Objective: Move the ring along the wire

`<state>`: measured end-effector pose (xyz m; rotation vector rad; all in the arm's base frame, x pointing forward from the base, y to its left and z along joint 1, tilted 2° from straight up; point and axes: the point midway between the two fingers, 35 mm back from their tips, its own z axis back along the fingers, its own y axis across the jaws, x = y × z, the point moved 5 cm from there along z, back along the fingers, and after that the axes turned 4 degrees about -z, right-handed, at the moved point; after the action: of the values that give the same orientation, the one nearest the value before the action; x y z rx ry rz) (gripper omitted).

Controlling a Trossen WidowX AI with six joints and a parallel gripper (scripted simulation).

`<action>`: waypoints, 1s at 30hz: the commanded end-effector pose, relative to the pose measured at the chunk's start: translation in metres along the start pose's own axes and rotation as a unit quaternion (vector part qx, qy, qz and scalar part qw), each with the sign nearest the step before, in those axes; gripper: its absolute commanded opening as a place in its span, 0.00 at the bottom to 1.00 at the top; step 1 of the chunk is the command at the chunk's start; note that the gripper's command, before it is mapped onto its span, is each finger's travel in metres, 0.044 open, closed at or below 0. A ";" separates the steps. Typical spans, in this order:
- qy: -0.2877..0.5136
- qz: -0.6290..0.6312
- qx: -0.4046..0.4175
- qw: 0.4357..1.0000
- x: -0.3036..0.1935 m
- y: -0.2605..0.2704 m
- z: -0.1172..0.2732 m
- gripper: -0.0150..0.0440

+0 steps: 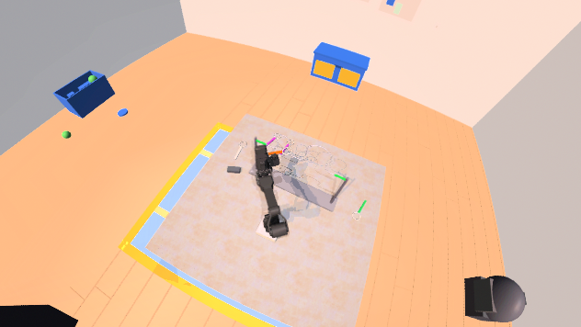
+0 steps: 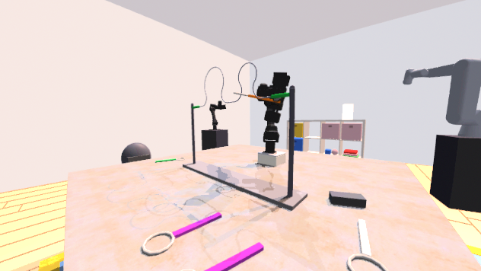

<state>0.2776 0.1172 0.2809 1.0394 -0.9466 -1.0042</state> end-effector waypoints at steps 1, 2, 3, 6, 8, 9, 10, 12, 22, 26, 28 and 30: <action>0.007 -0.036 0.025 0.999 0.000 0.014 0.003 0.00; 0.008 -0.043 0.029 0.999 0.000 0.017 0.003 0.00; 0.009 -0.051 0.033 0.998 0.000 0.019 0.003 0.00; 0.013 -0.073 0.045 0.996 0.001 0.025 0.005 0.00; 0.015 -0.087 0.053 0.995 0.002 0.029 0.006 0.00; 0.016 -0.094 0.057 0.994 0.002 0.031 0.007 0.00; 0.017 -0.101 0.060 0.993 0.002 0.033 0.007 0.00; 0.020 -0.115 0.068 0.991 0.003 0.037 0.008 0.00; 0.030 -0.179 0.103 0.978 0.009 0.056 0.014 0.00; 0.034 -0.202 0.116 0.972 0.011 0.062 0.017 0.00; 0.036 -0.212 0.122 0.969 0.013 0.065 0.018 0.00; 0.037 -0.222 0.127 0.966 0.014 0.068 0.019 0.00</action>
<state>0.2767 0.1144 0.3420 1.4838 -0.8218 -1.2056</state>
